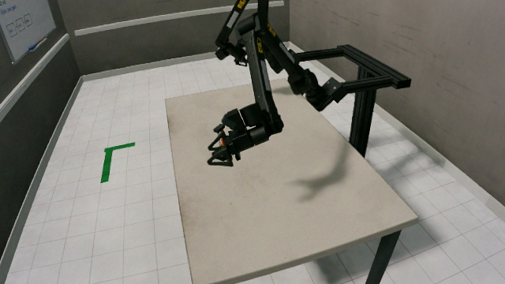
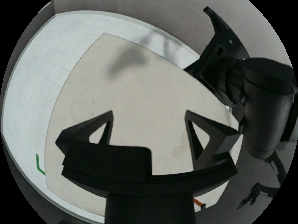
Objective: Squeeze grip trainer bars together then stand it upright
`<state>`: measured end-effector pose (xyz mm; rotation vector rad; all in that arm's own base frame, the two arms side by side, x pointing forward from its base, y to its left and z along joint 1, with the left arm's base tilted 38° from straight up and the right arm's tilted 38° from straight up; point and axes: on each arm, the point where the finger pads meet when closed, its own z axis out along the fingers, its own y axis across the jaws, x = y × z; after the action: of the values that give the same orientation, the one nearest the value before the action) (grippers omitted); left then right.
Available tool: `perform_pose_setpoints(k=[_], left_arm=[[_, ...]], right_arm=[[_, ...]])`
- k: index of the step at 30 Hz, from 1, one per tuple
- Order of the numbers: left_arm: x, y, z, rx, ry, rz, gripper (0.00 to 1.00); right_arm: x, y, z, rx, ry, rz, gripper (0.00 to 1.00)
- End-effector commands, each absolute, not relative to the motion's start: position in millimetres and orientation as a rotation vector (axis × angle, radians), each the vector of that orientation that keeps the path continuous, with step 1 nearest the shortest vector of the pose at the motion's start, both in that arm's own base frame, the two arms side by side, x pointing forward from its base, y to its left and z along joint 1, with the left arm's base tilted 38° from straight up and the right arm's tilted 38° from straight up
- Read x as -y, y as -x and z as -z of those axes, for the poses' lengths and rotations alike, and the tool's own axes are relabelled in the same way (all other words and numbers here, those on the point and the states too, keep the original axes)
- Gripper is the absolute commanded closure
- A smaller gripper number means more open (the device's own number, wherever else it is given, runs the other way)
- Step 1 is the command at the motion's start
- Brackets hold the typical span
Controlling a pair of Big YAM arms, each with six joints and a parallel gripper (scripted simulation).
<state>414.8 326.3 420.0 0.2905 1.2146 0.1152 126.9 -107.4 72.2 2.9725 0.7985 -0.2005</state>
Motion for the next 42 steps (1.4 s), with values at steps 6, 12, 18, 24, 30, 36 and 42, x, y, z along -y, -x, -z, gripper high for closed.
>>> perform_pose_setpoints(k=[6,12,18,24,30,36,42], left_arm=[[-327.4,-411.8,-427.5,-1.204,-0.297,-0.130,0.00],[-327.4,-411.8,-427.5,-1.204,-0.297,-0.130,0.00],[-327.4,-411.8,-427.5,-1.204,-0.297,-0.130,0.00],[-298.9,-440.6,-387.0,-1.231,-0.343,-0.119,0.30],[-243.1,-473.6,-344.4,-1.254,-0.399,-0.067,0.30],[-211.9,-485.2,-326.4,-1.259,-0.445,-0.059,0.30],[-155.3,-502.0,-284.0,-1.290,-0.506,-0.009,0.30]], right_arm=[[109.4,-128.1,-76.1,-0.789,-2.968,0.194,0.00],[109.4,-128.1,-76.1,-0.789,-2.968,0.194,0.00],[109.4,-128.1,-76.1,-0.789,-2.968,0.194,0.00],[108.5,-152.8,-78.0,-1.175,-2.836,0.108,0.00],[96.3,-188.1,-79.0,-1.558,-2.639,-0.064,0.00],[91.2,-204.7,-80.5,-1.767,-2.481,-0.145,0.00],[72.8,-235.8,-84.8,-2.052,-2.196,-0.292,0.00]])
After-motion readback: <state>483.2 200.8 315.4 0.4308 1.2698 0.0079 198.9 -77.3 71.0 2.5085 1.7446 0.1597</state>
